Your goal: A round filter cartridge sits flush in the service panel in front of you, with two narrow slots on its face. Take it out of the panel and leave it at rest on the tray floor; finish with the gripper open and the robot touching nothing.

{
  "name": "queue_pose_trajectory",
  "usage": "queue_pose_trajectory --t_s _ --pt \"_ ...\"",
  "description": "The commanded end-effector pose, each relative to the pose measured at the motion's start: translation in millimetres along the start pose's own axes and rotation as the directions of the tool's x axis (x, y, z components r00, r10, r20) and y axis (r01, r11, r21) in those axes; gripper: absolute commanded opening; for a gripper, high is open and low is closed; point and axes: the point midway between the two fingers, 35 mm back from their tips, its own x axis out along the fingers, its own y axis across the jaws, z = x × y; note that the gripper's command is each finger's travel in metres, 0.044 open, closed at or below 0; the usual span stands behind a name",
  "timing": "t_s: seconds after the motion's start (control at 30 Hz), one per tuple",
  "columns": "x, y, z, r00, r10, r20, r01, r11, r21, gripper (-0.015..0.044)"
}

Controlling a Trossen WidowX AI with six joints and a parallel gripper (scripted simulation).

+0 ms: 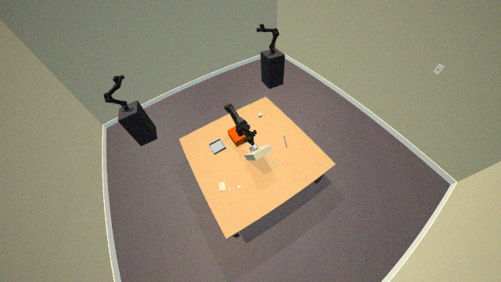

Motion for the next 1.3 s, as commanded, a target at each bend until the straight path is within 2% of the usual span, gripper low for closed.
queue_pose_trajectory --t_s 0.0,0.23,0.47,0.6,0.93,0.97,1.03,1.1,1.27 --pt "0 -2 2 1.000 -0.006 0.004 0.006 1.000 0.000 0.0112" --pt "0 2 -2 1.000 -0.015 0.006 0.014 1.000 0.006 0.0112" --pt "-10 -53 39 1.000 -0.017 0.008 0.017 1.000 0.006 0.0112" --pt "-10 -59 43 1.000 -0.017 0.008 0.017 1.000 0.006 0.0112" --pt "-58 -108 81 0.999 -0.028 0.022 0.028 1.000 0.002 0.0375" --pt "-57 -106 80 1.000 -0.022 0.017 0.022 1.000 0.019 0.0349" --pt "-47 -93 68 0.999 0.030 -0.025 -0.026 0.988 0.153 0.0305" --pt "-34 -72 50 0.990 0.109 -0.088 -0.071 0.933 0.353 0.0305" --pt "-15 -20 5 0.927 0.297 -0.229 -0.021 0.651 0.759 0.0305"
